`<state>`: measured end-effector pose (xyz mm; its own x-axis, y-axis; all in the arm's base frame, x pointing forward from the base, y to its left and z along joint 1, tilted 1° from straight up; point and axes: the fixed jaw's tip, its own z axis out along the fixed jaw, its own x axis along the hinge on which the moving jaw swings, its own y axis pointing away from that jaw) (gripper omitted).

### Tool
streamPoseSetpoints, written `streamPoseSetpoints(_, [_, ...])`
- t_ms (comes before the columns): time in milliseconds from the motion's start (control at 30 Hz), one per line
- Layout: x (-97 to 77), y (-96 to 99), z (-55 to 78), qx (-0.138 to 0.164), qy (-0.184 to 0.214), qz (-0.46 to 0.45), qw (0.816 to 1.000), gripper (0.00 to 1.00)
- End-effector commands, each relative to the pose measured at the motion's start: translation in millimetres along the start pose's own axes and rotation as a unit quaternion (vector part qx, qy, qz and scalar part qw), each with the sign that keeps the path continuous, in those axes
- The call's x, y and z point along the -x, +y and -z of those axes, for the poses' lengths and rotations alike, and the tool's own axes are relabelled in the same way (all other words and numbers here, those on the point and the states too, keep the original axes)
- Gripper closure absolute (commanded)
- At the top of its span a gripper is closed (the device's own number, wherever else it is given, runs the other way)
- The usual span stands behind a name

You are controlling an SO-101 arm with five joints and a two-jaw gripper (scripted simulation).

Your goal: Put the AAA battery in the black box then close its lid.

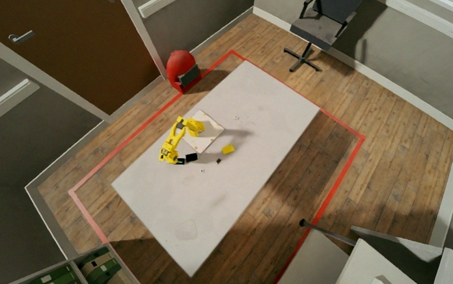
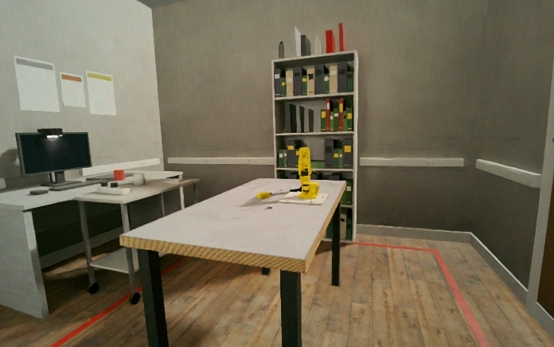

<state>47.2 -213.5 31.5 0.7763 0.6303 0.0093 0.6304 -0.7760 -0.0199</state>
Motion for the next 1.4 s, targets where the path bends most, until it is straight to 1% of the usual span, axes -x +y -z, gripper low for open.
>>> streamPoseSetpoints(0, [1.9,1.1,9.2,0.008,-0.004,0.0,1.0,0.85])
streamPoseSetpoints(367, [2.0,0.3,16.9,0.008,-0.004,0.0,1.0,0.85])
streamPoseSetpoints(767, [2.2,0.5,18.5,0.008,-0.004,0.0,1.0,0.85])
streamPoseSetpoints(1067, [4.8,4.8,27.2,0.008,-0.004,0.0,1.0,0.85])
streamPoseSetpoints(1367, [5.0,5.1,27.7,0.008,-0.004,0.0,1.0,0.85])
